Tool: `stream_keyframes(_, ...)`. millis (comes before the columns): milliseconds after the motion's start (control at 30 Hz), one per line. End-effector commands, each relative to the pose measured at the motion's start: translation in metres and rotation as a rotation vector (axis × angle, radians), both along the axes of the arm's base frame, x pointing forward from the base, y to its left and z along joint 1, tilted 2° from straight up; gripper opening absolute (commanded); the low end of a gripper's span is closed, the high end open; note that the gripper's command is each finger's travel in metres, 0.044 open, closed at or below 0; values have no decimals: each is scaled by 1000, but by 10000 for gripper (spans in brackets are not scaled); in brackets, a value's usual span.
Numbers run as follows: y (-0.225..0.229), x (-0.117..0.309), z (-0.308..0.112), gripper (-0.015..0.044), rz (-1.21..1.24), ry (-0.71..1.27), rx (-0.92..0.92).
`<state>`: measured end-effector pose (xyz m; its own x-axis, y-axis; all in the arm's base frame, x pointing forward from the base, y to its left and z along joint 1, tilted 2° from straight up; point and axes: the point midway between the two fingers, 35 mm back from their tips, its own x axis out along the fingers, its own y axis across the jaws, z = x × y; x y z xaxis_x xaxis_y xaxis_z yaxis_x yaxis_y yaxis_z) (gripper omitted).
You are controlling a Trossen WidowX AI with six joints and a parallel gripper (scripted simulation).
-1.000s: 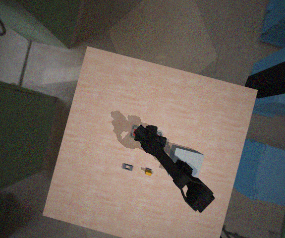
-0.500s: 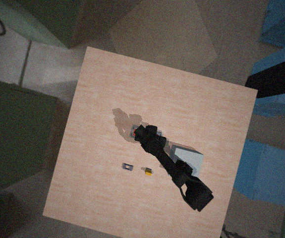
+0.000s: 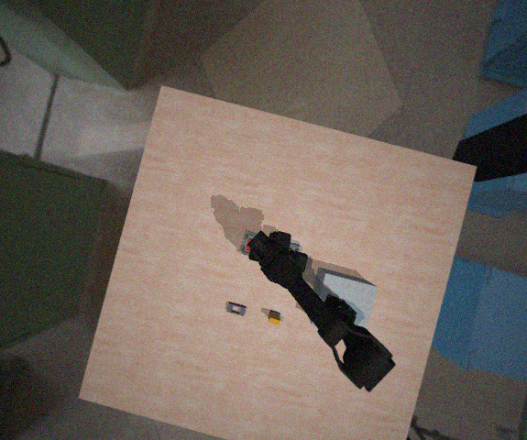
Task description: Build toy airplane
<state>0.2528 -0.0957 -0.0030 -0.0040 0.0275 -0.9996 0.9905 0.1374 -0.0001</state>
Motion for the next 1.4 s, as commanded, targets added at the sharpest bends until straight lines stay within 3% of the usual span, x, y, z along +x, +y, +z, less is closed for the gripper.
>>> stream_keyframes(0, 0, 0, 0, 384, 0, 1, 0)
stream_keyframes(67, 0, 0, 0, 437, 0, 1, 0)
stream_keyframes(333, 0, 0, 3, 440, 0, 1, 0)
stream_keyframes(533, -2, 1, 83, 440, -6, -1, -5)
stream_keyframes(767, -3, 4, 86, 440, 9, -2, -6)
stream_keyframes(1267, -3, 6, 83, 440, 1377, -36, -1)
stream_keyframes(1367, -3, 6, 83, 440, 1514, -39, 0)
